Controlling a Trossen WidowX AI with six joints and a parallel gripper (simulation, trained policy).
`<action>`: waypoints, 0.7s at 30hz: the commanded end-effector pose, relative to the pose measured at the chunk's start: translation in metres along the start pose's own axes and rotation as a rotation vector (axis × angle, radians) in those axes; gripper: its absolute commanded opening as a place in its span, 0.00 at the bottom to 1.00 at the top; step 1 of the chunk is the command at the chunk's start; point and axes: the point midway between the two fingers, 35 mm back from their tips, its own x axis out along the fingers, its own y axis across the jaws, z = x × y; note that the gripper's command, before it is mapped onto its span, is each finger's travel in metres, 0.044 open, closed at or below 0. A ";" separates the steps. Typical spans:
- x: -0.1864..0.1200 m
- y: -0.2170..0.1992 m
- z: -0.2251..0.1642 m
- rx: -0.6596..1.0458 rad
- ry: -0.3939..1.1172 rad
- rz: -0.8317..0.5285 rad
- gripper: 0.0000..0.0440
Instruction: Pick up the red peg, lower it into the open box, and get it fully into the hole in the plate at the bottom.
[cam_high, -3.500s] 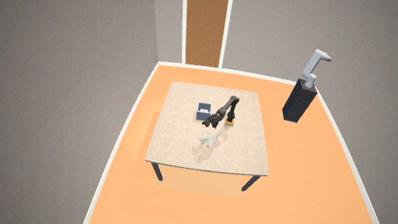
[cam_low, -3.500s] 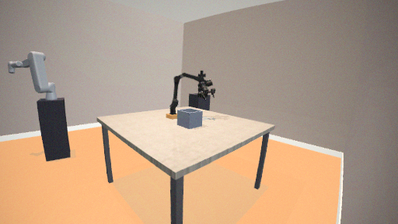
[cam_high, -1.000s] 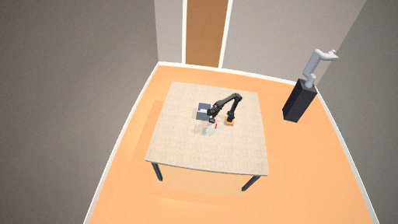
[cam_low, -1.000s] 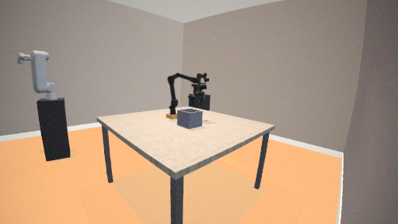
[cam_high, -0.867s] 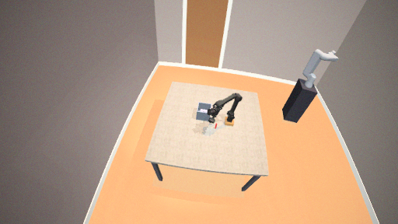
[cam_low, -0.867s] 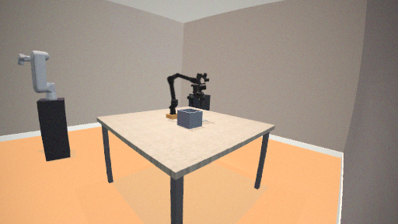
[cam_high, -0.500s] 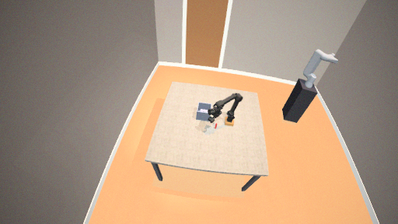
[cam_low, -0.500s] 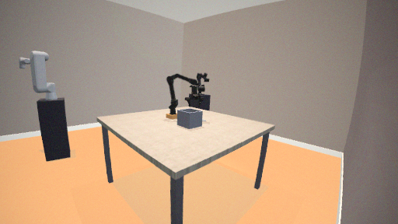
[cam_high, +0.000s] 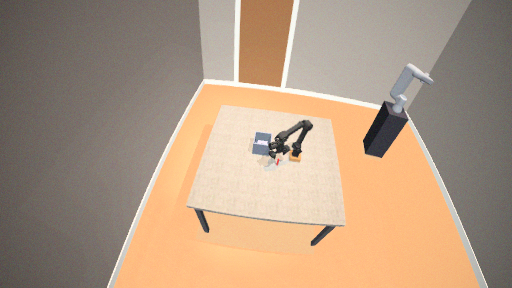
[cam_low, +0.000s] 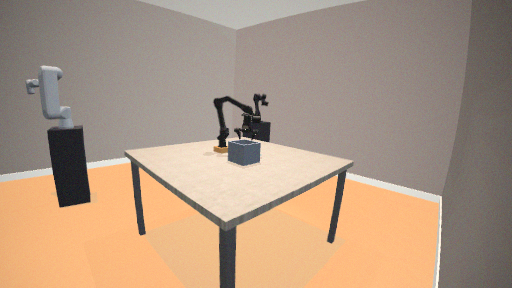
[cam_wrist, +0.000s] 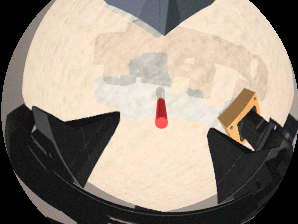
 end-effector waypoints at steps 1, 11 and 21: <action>0.012 -0.006 -0.002 0.061 0.019 -0.022 1.00; 0.044 -0.010 -0.003 0.178 0.045 -0.037 1.00; 0.067 -0.004 -0.005 0.242 0.065 -0.023 0.70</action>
